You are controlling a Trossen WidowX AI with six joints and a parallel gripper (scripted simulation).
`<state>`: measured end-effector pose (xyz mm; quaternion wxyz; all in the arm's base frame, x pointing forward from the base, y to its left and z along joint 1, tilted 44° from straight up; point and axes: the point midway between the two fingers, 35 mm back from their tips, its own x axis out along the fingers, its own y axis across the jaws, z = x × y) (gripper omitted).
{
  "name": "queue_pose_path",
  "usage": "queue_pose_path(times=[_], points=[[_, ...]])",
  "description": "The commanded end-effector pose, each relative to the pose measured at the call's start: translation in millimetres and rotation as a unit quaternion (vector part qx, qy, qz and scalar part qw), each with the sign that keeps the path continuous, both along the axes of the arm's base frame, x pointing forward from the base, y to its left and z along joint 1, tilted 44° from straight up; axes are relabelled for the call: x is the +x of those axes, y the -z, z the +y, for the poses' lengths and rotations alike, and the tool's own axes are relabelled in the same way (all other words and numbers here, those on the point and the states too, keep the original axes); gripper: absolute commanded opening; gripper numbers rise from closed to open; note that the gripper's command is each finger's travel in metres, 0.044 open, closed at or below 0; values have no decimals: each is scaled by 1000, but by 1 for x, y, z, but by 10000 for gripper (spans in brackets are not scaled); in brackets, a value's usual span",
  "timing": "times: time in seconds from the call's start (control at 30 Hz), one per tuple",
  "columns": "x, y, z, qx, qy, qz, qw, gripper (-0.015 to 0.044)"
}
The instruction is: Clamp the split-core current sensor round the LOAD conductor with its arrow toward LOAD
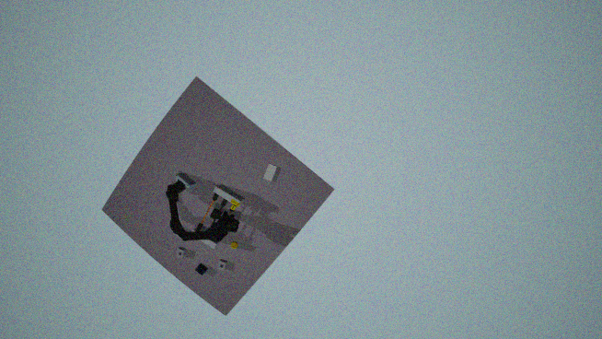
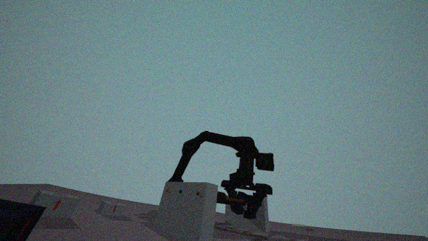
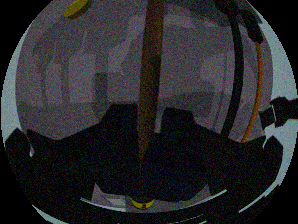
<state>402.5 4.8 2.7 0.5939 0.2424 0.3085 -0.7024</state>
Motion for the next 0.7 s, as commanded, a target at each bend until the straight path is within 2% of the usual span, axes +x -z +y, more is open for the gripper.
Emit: queue_pose_path(times=[0.0,0.43,0.67], points=[[0,0,0,0,0,0,1000,371],[0,0,0,0,0,0,1000,285],[0,0,0,0,0,0,1000,101]])
